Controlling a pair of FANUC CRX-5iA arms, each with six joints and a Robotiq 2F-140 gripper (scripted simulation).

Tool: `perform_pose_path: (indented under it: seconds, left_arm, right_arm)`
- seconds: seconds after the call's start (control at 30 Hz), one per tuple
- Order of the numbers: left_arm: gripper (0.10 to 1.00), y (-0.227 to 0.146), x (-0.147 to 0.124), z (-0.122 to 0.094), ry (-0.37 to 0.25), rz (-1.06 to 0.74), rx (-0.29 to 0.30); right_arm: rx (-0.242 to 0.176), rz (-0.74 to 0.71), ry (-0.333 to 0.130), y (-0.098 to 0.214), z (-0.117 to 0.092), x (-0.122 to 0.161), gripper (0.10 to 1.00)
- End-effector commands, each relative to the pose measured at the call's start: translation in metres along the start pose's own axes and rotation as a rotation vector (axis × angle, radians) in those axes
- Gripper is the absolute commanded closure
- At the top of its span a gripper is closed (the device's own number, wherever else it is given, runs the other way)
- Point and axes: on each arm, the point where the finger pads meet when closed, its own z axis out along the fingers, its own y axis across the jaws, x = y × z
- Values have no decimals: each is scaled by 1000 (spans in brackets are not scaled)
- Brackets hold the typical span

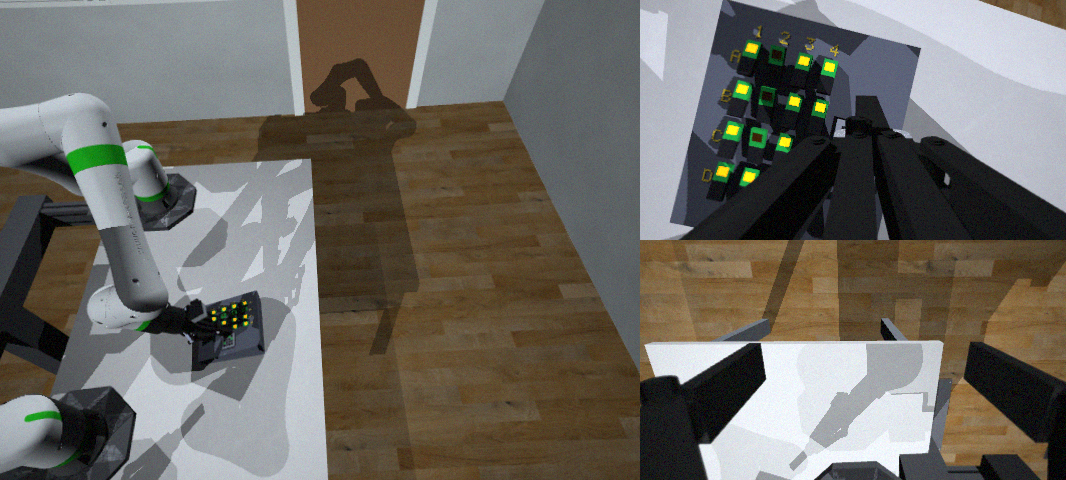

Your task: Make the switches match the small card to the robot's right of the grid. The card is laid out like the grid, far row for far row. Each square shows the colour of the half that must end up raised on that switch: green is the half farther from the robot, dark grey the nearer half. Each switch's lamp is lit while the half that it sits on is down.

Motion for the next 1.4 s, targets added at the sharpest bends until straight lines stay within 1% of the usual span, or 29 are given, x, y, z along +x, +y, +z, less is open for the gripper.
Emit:
perform_pose_path:
  seconds: [0.0, 0.5, 1.0, 1.07, 1.37]
  left_arm:
    - [999, 0, 2, 0, 0, -16, 2]
    - [999, -2, 16, 2, -3, -129, 23]
    - [999, -6, 37, 6, -3, -294, 54]
    - [999, -6, 37, 6, -3, -294, 54]
    - [999, -9, 51, 8, -1, -411, 77]
  right_arm:
    - [0, 0, 2, 0, -1, 0, 98]
    - [0, 0, 2, 0, -1, 0, 98]
    - [0, 0, 2, 0, -1, 0, 98]
    - [0, 0, 2, 0, -1, 0, 98]
    - [0, 0, 2, 0, -1, 0, 98]
